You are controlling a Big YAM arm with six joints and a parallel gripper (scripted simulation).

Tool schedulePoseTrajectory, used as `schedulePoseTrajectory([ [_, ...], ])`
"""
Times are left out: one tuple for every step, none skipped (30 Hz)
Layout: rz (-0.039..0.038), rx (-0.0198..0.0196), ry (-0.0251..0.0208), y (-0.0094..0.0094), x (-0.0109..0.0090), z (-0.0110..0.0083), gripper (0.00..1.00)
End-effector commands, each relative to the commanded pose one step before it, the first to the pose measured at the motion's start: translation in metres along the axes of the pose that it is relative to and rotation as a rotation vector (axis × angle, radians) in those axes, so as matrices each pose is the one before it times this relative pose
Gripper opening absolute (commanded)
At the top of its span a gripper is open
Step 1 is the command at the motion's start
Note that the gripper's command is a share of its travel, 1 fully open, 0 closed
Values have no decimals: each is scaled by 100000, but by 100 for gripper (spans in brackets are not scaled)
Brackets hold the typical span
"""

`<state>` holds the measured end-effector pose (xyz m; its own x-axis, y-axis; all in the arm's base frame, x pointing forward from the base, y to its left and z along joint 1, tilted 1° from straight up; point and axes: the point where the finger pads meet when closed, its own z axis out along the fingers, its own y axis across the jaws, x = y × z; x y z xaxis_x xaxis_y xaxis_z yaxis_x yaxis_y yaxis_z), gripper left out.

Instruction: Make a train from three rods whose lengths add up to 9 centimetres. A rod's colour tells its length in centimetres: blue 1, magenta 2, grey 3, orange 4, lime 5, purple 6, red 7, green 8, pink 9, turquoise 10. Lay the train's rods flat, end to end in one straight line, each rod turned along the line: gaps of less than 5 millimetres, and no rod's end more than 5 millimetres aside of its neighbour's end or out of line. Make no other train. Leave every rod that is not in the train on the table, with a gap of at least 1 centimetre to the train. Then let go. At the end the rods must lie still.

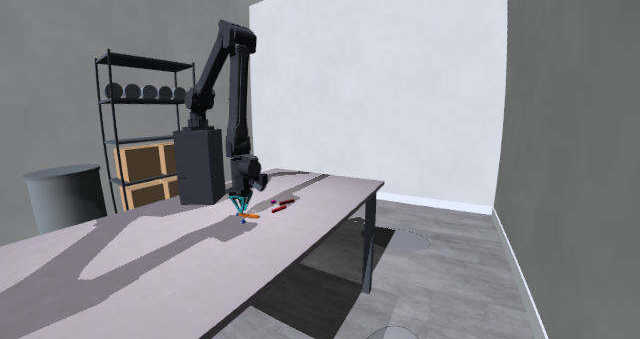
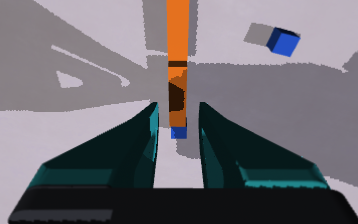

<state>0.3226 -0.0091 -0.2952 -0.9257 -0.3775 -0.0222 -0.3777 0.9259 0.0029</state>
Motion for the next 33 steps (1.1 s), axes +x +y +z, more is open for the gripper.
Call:
schedulePoseTrajectory([
  [329,-574,449,3,993,243,23],
  [0,0,0,0,0,0,23],
  [0,0,0,0,0,0,23],
  [0,0,0,0,0,0,23],
  [0,0,0,0,0,0,23],
  [0,0,0,0,0,0,23],
  [0,0,0,0,0,0,23],
  [0,0,0,0,0,0,23],
  [0,0,0,0,0,0,23],
  [0,0,0,0,0,0,23],
  [0,0,0,0,0,0,23],
  [0,0,0,0,0,0,23],
  [0,0,0,0,0,0,23],
  [0,0,0,0,0,0,23],
  [0,0,0,0,0,0,23],
  [0,0,0,0,0,0,23],
  [0,0,0,0,0,0,23],
  [0,0,0,0,0,0,23],
  [0,0,0,0,0,0,23],
  [0,-5,11,2,5,4,23],
  [1,-12,26,5,11,12,23],
  [2,0,1,0,1,10,23],
  [3,-1,2,0,1,18,23],
  [4,-1,2,1,2,27,23],
  [5,16,-36,-10,-22,39,23],
  [4,84,-182,-52,-113,57,23],
  [5,102,-222,-64,-138,70,23],
  [6,121,-262,-75,-163,83,23],
  [0,0,0,0,0,0,23],
  [0,0,0,0,0,0,23],
  [-1,135,-295,-82,-184,94,23],
  [-6,154,-335,-92,-209,105,23],
  [-2,50,-110,-27,-69,101,23],
])
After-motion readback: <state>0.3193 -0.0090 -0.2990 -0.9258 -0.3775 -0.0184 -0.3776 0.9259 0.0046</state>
